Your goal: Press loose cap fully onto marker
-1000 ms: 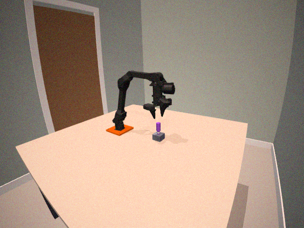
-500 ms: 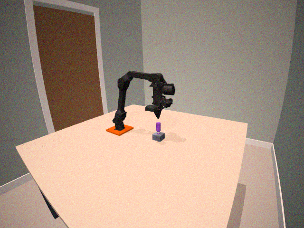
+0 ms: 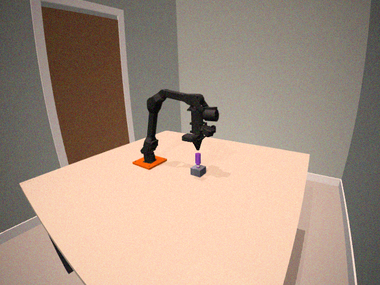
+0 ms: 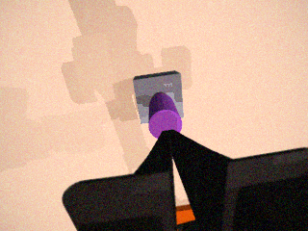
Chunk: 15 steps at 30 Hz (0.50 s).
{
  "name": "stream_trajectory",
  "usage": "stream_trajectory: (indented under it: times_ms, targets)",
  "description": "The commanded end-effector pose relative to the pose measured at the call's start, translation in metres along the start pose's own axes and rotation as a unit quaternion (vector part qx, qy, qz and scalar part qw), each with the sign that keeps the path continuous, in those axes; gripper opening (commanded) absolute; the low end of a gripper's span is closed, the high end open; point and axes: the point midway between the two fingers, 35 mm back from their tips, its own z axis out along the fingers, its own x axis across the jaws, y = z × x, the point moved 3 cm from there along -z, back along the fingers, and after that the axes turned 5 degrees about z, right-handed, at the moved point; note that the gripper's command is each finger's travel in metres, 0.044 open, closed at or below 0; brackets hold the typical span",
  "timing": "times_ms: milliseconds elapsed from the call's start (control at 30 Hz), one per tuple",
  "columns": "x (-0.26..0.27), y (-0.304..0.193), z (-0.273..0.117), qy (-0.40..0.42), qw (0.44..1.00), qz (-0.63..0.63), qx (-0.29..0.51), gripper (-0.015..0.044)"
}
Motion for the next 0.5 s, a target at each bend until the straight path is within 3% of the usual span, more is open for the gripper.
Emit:
stream_trajectory:
  times_ms: [0,467]
  targets:
    - [0.0,0.0,0.006,-0.001,1.0,-0.003,0.0,0.0]
    - [0.0,-0.001,0.026,-0.001,1.0,-0.003,0.0,0.0]
